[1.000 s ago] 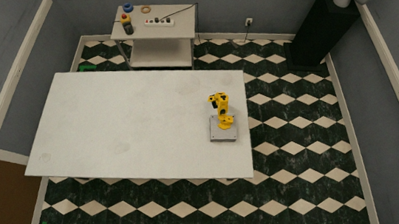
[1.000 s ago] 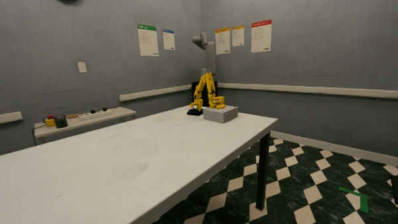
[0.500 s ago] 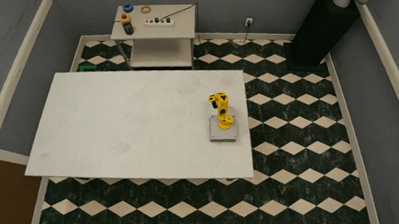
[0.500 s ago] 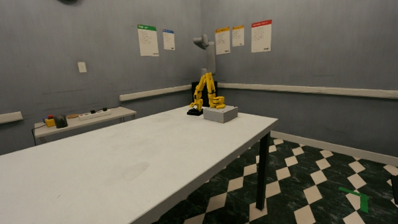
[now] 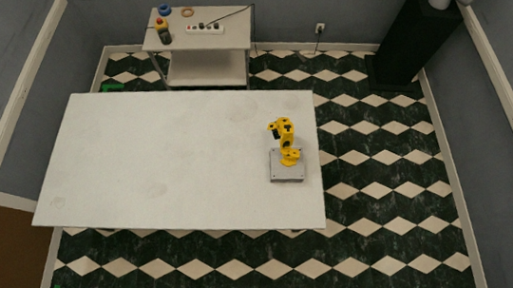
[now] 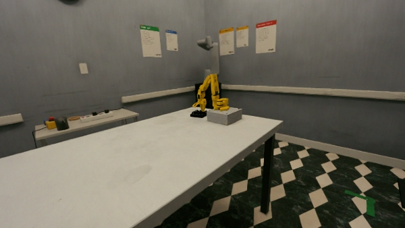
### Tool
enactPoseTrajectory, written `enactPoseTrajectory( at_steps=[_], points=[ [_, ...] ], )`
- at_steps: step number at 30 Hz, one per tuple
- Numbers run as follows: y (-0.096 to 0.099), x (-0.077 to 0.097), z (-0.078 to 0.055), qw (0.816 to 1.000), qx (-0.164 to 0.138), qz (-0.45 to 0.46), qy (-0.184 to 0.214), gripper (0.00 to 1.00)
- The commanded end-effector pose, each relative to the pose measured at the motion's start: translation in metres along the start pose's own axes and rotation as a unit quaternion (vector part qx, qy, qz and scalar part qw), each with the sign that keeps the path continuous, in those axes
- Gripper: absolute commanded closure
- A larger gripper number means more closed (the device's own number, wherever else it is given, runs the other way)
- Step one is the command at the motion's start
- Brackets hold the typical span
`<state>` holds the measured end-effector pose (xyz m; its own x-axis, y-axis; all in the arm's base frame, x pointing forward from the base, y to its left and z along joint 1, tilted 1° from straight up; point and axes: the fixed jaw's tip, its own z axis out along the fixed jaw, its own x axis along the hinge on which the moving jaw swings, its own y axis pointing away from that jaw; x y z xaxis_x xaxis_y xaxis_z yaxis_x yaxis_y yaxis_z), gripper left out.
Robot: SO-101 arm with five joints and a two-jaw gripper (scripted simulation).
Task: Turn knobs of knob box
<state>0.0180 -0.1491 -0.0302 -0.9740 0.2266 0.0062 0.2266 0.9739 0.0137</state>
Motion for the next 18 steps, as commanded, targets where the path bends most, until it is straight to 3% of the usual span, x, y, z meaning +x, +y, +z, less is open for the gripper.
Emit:
enactPoseTrajectory(
  at_steps=[1,18],
  points=[
    [-0.001,-0.001,-0.008,1.0,0.005,-0.004,-0.002,0.92],
    [0.0,0.0,-0.022,1.0,0.005,-0.004,-0.002,0.92]
  ],
)
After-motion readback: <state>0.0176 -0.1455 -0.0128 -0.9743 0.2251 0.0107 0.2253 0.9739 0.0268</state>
